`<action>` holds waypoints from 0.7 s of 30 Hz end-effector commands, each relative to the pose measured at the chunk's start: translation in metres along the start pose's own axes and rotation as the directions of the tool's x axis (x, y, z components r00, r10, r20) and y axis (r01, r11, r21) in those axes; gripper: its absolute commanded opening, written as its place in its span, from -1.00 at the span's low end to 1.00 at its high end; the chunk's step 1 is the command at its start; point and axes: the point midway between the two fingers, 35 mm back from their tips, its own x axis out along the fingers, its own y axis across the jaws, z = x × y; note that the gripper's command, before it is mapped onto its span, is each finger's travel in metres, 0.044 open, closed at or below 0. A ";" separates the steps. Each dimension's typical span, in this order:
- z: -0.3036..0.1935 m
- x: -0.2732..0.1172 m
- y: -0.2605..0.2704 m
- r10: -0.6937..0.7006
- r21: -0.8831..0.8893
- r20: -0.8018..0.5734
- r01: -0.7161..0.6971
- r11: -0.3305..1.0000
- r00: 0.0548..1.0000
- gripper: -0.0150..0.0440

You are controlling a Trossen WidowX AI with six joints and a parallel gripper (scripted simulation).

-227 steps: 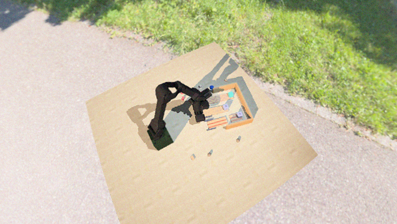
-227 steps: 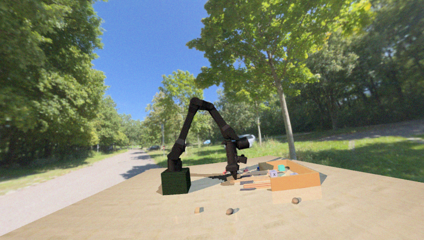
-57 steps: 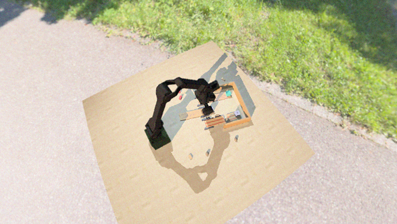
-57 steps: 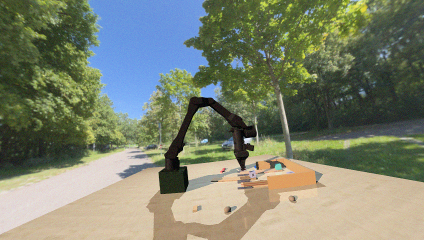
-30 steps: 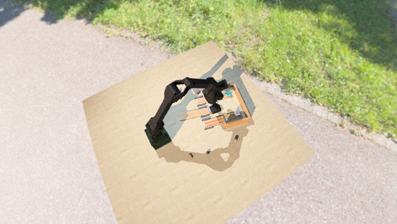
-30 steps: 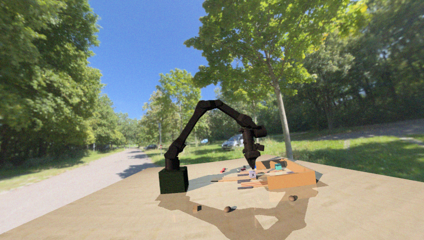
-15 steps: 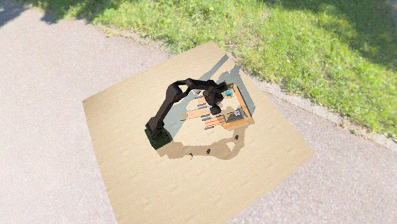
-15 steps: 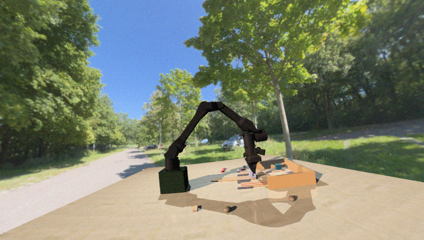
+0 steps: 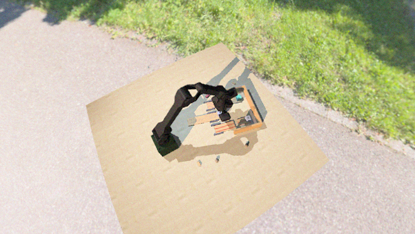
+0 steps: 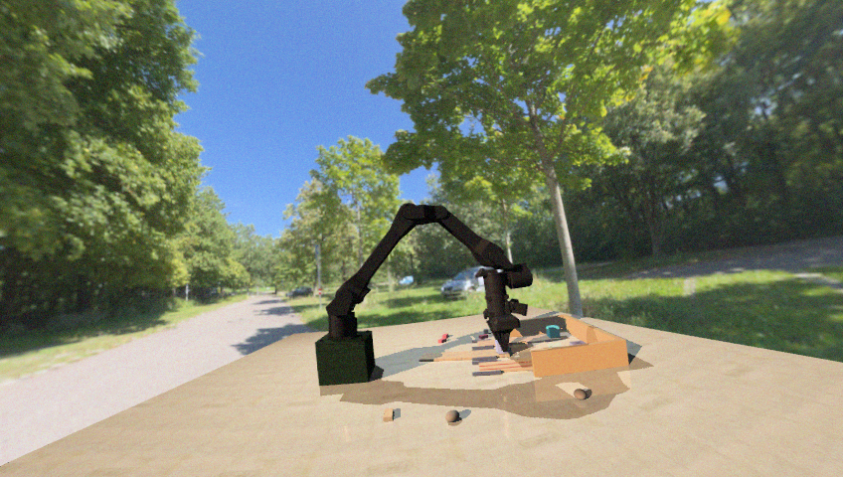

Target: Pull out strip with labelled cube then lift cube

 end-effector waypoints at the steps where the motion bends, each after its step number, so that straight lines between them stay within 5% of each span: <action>1: -0.002 0.003 0.000 0.002 -0.003 -0.007 -0.002 1.000 1.000 0.36; 6: 0.000 0.001 0.000 0.000 0.000 -0.001 0.000 1.000 1.000 0.00; 21: -0.007 -0.004 -0.002 -0.003 0.009 -0.002 0.003 1.000 1.000 -0.49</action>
